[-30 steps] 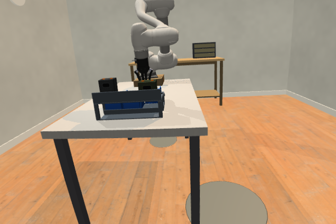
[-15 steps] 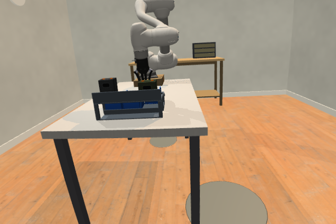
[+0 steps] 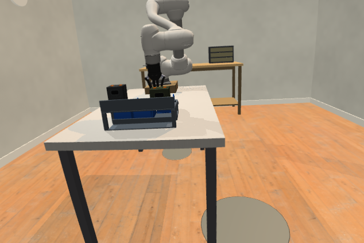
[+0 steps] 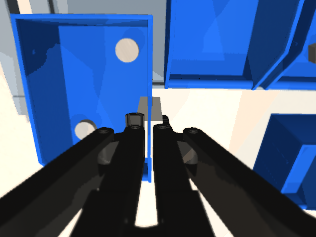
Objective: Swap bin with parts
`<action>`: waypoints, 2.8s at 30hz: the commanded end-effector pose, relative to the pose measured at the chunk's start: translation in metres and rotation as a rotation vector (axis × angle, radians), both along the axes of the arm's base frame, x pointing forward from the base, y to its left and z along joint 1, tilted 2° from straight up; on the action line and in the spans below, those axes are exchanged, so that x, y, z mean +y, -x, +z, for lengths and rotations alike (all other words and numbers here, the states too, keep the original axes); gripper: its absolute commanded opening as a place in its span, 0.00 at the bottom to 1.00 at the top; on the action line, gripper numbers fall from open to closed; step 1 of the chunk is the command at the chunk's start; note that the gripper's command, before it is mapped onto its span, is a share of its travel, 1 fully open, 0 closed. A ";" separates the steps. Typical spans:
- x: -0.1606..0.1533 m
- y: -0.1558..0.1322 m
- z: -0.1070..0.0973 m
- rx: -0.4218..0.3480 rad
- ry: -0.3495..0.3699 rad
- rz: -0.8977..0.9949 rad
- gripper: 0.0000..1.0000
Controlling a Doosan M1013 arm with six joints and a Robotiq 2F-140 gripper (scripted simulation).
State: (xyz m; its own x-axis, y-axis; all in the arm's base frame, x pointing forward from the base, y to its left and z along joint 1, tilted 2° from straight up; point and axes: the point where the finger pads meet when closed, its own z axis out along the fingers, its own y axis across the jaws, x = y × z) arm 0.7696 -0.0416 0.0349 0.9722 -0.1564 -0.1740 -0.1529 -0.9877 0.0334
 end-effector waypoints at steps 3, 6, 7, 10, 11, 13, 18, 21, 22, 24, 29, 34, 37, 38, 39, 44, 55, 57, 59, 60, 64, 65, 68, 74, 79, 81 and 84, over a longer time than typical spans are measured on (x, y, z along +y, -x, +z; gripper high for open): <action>0.000 -0.002 0.000 0.000 0.000 0.000 0.10; 0.000 -0.003 0.000 0.000 0.000 0.000 0.10; 0.000 -0.003 0.000 0.000 0.000 0.000 0.10; -0.001 -0.004 0.000 0.000 0.000 0.000 0.10; -0.001 -0.004 0.000 0.000 0.000 0.000 0.10; -0.001 -0.004 0.000 0.000 0.000 0.000 0.10; -0.001 -0.004 0.000 0.000 0.000 0.000 0.10; -0.001 -0.004 0.000 0.000 0.000 0.000 0.10; -0.001 -0.004 0.000 0.000 0.000 0.000 0.10; -0.001 -0.004 0.000 0.000 0.000 0.000 0.10; -0.001 -0.004 0.000 0.000 0.000 0.000 0.10; -0.001 -0.004 0.000 0.000 0.000 0.000 0.10; -0.001 -0.004 0.000 0.000 0.000 0.000 0.10; -0.001 -0.004 0.000 0.000 0.000 0.000 0.10; -0.001 -0.004 0.000 0.000 0.000 0.000 0.10; -0.001 -0.004 -0.001 0.000 0.000 0.000 0.10; -0.001 -0.004 -0.006 0.000 0.000 0.000 0.10; -0.001 -0.004 -0.007 0.000 0.000 0.000 0.10; -0.001 -0.004 -0.009 0.000 0.000 0.000 0.10; -0.001 -0.004 -0.009 0.000 0.000 0.000 0.10; -0.001 -0.004 -0.011 0.000 0.000 0.000 0.10; -0.001 -0.004 -0.011 -0.001 0.000 0.000 0.10; -0.001 -0.004 -0.012 -0.001 0.000 0.000 0.10; -0.001 -0.004 -0.013 -0.001 0.000 0.000 0.10; -0.001 -0.004 -0.013 -0.001 0.000 0.000 0.10; -0.001 -0.004 -0.013 -0.001 0.000 0.000 0.10; -0.001 -0.004 -0.013 -0.001 0.000 0.000 0.10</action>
State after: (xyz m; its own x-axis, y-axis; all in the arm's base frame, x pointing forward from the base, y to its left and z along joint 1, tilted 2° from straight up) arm 0.7740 -0.0427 0.0219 0.9723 -0.1564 -0.1737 -0.1529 -0.9877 0.0334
